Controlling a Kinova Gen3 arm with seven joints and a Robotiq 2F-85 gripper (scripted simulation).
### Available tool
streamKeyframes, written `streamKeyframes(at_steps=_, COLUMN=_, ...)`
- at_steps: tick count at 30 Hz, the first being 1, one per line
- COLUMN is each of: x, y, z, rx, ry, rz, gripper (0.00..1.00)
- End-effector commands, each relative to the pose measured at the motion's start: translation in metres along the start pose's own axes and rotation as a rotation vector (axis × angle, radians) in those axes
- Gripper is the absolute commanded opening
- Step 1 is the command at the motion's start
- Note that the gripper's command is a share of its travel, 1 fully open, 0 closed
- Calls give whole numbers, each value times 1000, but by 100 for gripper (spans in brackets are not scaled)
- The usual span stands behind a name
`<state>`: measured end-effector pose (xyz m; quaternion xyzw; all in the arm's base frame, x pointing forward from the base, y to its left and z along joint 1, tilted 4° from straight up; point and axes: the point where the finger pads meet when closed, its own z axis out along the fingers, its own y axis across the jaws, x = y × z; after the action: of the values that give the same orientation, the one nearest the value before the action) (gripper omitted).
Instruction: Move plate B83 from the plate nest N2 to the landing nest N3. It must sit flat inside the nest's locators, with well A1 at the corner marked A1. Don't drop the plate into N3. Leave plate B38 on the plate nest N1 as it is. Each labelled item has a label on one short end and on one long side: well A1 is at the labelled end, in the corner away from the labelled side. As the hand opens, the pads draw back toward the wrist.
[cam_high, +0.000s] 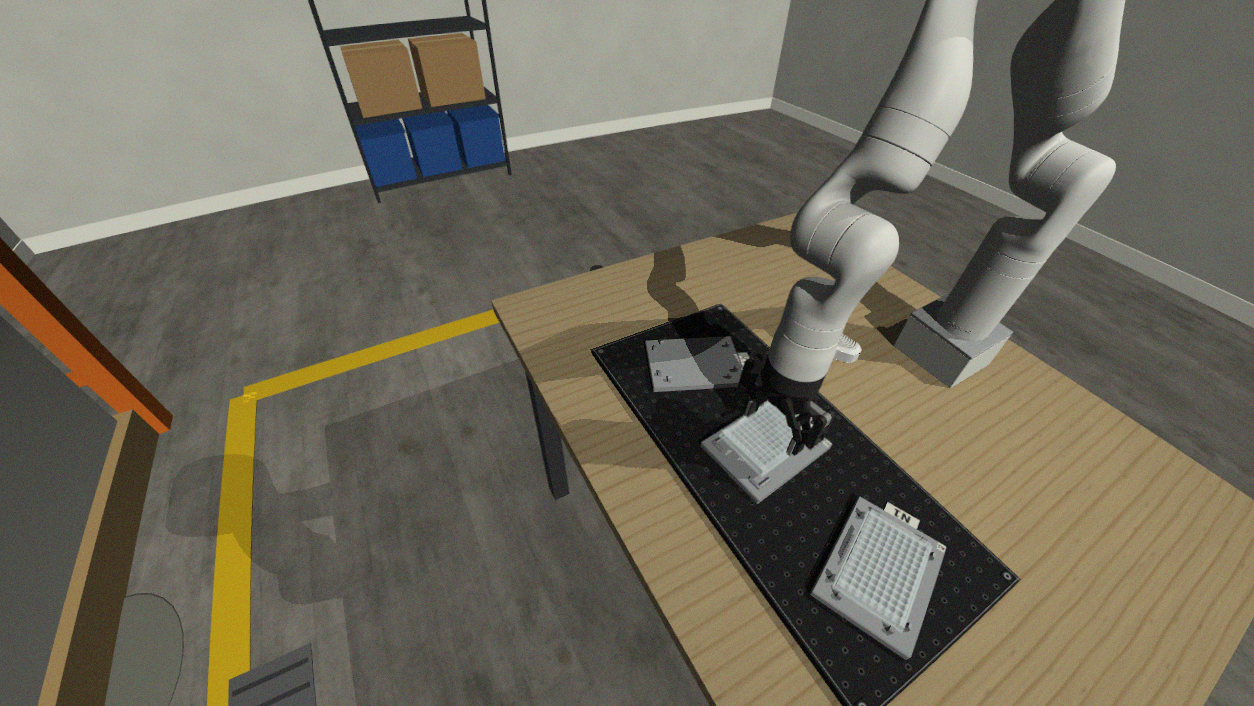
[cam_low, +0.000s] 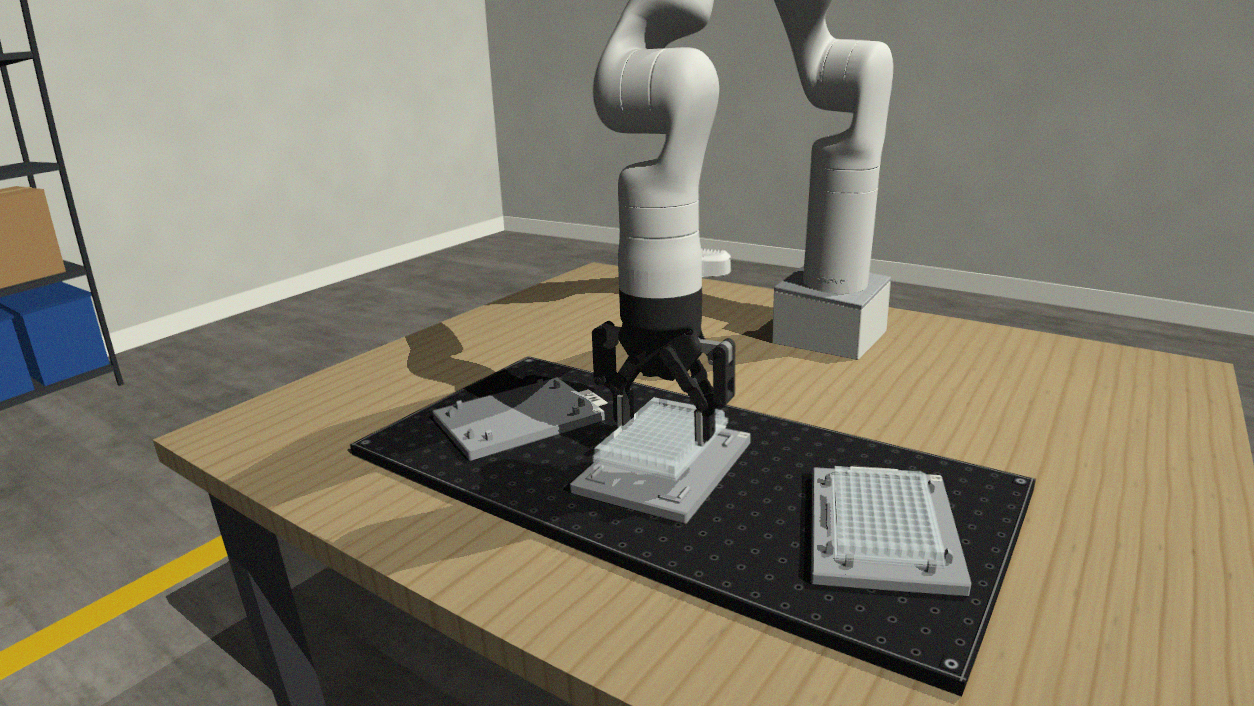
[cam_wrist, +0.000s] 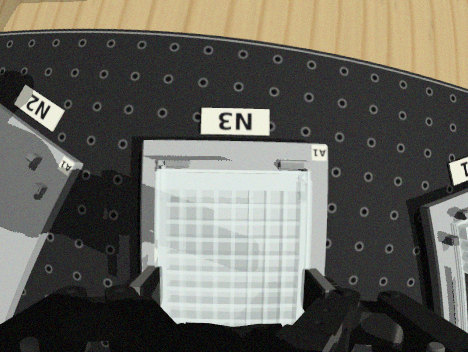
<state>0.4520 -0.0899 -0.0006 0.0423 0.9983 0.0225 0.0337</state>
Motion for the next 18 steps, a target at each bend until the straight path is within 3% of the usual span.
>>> streamKeyframes(at_steps=1, x=3, y=0, z=7, rx=1, ry=5, rz=4, gripper=0)
streamKeyframes(at_steps=18, x=4, y=0, z=11, rx=0, ry=9, rz=4, gripper=0)
